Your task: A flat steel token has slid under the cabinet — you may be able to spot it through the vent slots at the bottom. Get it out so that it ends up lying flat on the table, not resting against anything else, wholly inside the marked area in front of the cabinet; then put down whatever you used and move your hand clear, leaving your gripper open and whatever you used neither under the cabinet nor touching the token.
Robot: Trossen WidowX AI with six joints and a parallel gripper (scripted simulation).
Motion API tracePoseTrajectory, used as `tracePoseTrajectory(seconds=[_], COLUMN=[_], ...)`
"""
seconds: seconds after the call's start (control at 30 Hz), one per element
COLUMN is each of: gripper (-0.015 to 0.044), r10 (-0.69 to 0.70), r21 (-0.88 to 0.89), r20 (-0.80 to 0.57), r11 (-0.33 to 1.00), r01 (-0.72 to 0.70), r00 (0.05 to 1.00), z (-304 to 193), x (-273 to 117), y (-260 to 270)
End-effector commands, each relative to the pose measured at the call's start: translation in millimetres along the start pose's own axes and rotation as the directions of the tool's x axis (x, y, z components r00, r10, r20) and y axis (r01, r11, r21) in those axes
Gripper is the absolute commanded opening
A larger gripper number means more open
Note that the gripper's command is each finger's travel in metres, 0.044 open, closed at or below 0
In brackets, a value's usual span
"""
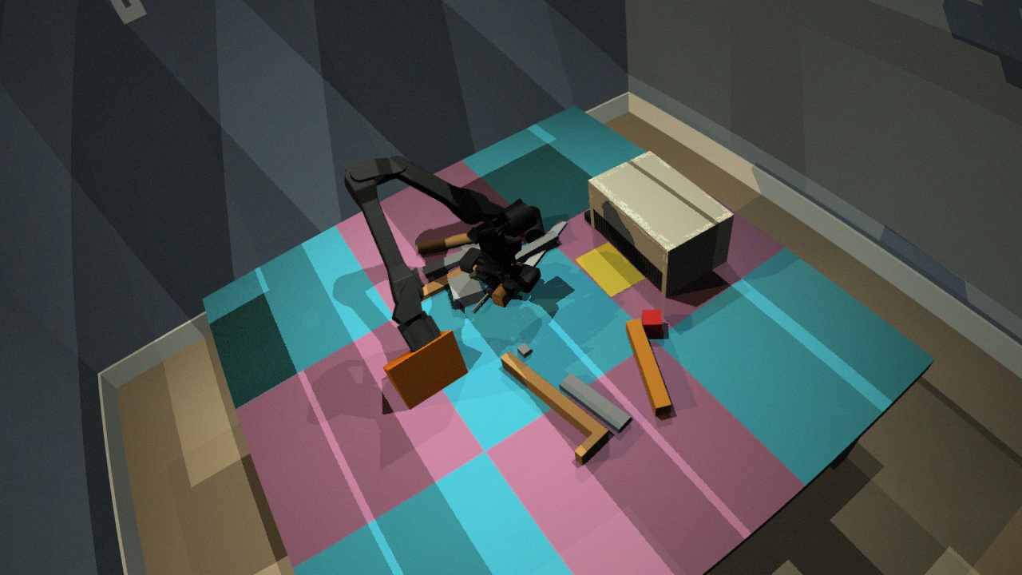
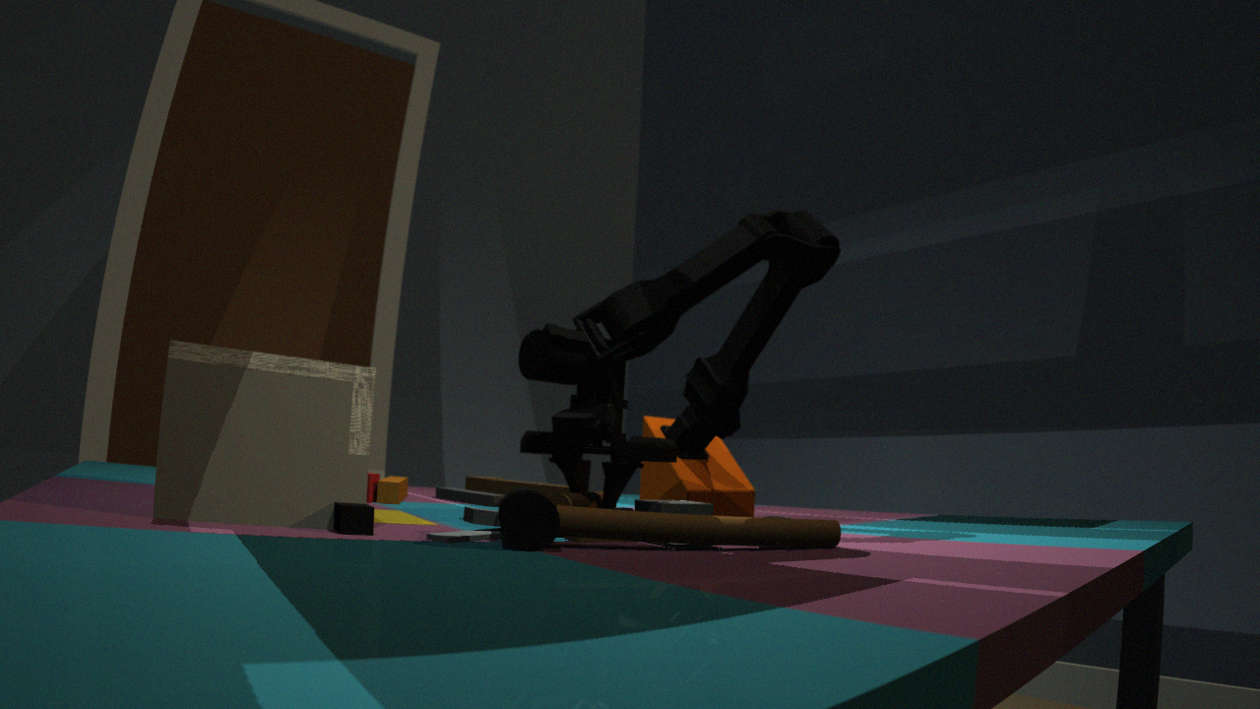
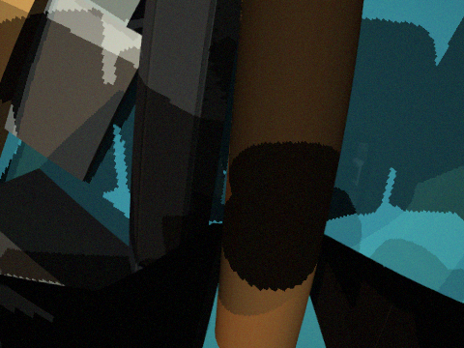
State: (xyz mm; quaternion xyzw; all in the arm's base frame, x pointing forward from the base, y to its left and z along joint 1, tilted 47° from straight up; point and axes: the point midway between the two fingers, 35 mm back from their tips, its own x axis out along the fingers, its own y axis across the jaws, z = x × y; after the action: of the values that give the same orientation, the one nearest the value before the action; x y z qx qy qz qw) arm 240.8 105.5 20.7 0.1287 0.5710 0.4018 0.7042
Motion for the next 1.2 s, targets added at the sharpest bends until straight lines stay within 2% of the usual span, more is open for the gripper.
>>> tracePoseTrajectory(seconds=[0.0,0.2,0.43,0.47,0.6,0.7,1.17], gripper=[0.0,0.0,0.0184,0.02,0.02,0.027,0.027], r10=[0.018,0.018,-0.001,-0.001,-0.01,0.009,0.018], r21=[-0.018,-0.017,0.0,0.0,0.001,0.002,0.018], r20=[0.01,0.01,-0.001,-0.001,-0.004,0.005,0.01], r11=[1.0,1.0,1.0,1.0,1.0,1.0,1.0], r01=[-0.018,-0.018,0.001,0.001,0.01,-0.009,-0.018], r00=[1.0,1.0,1.0,1.0,1.0,1.0,1.0], z=[2,2,0,0,-1,-1,-2], x=[0,0,0,0,0,0,4], y=[4,4,0,0,-1,-2,-4])
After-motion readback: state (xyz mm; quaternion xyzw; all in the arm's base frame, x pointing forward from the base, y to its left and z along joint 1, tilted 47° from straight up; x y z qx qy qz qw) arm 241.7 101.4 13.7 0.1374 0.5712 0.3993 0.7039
